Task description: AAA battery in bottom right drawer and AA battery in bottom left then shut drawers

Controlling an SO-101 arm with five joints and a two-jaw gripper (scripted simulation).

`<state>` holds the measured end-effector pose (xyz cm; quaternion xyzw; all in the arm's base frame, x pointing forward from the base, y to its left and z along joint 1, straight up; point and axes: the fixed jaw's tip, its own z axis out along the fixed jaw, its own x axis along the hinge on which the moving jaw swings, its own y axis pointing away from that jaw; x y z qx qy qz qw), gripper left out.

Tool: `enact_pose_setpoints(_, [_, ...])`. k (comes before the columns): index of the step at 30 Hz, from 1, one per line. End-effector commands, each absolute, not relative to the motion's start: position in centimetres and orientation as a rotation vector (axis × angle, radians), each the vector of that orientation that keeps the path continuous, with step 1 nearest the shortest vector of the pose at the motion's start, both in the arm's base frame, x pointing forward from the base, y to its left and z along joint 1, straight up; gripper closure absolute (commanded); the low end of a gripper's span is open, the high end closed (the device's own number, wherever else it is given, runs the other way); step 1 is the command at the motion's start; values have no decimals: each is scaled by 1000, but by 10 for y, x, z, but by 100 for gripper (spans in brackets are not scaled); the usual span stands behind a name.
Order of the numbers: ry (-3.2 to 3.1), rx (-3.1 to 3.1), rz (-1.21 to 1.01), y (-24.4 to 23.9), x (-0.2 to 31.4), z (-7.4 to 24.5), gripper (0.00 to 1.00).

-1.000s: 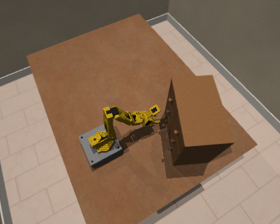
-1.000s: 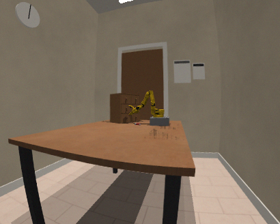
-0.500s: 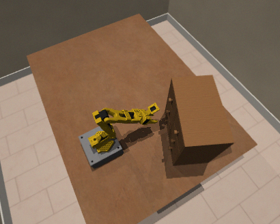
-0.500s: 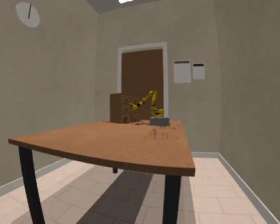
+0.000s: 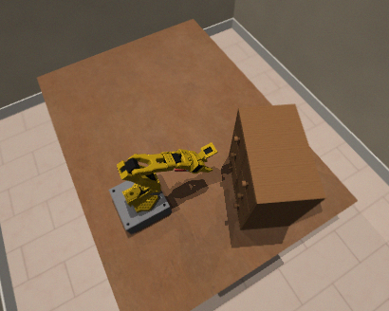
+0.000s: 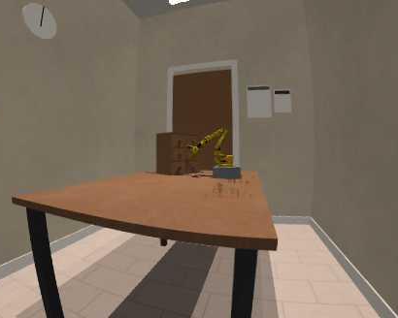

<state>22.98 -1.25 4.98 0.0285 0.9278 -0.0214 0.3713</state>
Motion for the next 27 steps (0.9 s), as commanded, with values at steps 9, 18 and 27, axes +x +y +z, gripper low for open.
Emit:
enact_pose_setpoints(9, [2474, 68, -57, -11, 200, 56, 79])
enact_pose_setpoints(18, [2550, 69, -54, -9, 174, 59, 79])
enact_pose_setpoints(27, [2609, 69, -51, -7, 153, 59, 79])
